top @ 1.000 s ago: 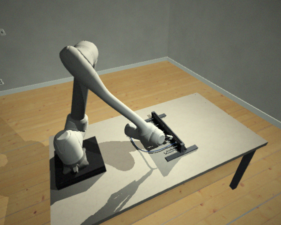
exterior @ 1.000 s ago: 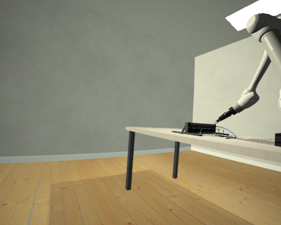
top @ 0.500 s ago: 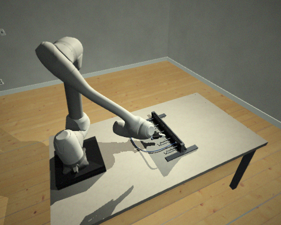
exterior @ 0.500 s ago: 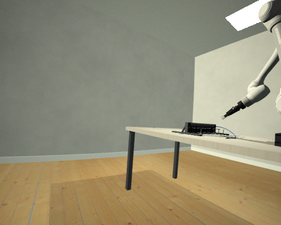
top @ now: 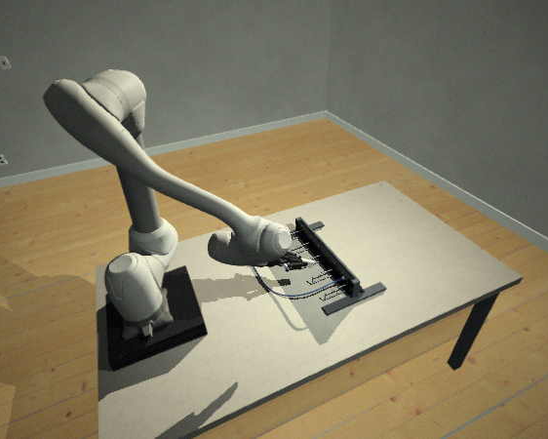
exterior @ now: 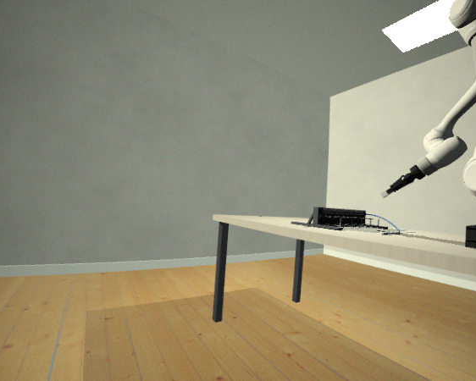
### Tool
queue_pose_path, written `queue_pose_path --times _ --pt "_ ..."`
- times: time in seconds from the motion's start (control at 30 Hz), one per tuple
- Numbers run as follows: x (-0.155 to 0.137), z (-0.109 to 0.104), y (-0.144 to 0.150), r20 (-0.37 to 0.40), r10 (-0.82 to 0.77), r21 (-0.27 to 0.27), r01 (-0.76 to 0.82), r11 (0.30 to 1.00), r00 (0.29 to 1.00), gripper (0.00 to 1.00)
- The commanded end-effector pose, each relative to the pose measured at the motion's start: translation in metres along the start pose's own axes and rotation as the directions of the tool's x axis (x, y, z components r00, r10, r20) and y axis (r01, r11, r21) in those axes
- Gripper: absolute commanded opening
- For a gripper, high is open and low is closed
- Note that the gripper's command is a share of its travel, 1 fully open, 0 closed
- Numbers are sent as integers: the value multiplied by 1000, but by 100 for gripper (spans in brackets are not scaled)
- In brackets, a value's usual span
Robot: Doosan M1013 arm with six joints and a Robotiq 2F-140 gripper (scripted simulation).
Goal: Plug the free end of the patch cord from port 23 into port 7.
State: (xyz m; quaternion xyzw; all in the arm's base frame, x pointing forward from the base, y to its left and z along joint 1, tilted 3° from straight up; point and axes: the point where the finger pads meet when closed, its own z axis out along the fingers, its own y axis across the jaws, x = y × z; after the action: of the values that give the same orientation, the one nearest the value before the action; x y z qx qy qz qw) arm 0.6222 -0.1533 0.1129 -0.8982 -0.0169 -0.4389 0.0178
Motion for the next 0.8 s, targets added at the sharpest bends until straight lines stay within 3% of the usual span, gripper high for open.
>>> queue_pose_path --times 0.0,0.33,0.6,0.67,0.77 --pt "1 0 0 -2 1 -1 -1 1000 1000 0" --pt "21 4 2 -50 33 -23 -34 999 998 0" --pt "73 10 15 -184 122 -94 -141 985 975 0" --pt "73 10 15 -184 122 -94 -141 985 975 0" --pt "96 11 25 -250 168 -138 -207 969 953 0"
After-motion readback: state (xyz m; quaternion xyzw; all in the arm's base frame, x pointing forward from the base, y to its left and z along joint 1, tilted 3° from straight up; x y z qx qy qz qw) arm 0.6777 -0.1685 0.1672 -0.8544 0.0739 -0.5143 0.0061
